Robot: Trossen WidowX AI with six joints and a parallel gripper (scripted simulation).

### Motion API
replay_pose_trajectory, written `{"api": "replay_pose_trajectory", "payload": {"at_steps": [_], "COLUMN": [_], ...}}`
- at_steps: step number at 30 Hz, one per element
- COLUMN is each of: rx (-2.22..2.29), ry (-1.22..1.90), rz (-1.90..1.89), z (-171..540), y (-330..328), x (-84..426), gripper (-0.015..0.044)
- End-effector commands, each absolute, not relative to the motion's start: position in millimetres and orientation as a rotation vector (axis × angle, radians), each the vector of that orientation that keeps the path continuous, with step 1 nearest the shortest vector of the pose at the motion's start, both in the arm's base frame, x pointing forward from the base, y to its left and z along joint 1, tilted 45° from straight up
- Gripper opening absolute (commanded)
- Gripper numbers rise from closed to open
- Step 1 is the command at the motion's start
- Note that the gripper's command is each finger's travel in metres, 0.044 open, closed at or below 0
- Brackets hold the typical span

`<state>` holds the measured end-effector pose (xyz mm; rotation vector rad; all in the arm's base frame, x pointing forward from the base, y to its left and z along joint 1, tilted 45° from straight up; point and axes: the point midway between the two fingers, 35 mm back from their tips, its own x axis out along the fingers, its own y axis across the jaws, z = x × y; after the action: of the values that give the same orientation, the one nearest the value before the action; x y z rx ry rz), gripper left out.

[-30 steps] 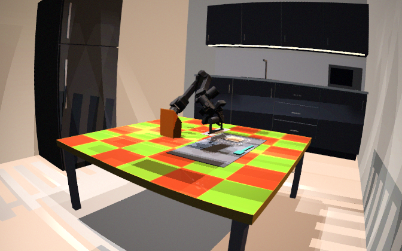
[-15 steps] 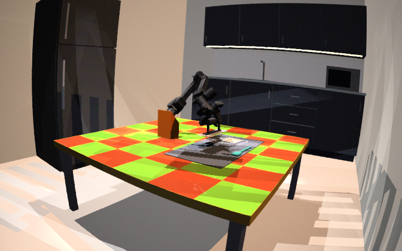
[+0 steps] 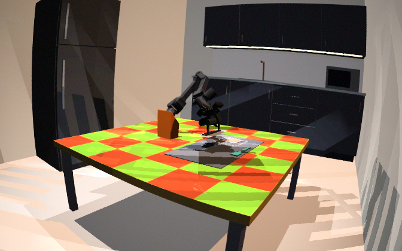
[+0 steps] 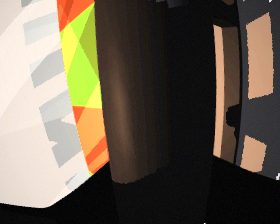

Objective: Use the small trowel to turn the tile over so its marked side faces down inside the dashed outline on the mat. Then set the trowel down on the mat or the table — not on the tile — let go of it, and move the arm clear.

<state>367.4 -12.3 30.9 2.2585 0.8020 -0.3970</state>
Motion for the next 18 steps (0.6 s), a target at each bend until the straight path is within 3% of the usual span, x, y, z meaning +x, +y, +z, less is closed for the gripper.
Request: {"api": "replay_pose_trajectory", "payload": {"at_steps": [1, 18], "rx": [2.260, 2.381], "ry": [0.796, 0.725], "rz": [-0.398, -0.754], "z": [31, -4], "y": [-14, -33], "x": [368, 389], "gripper": [0.0000, 0.0000]}}
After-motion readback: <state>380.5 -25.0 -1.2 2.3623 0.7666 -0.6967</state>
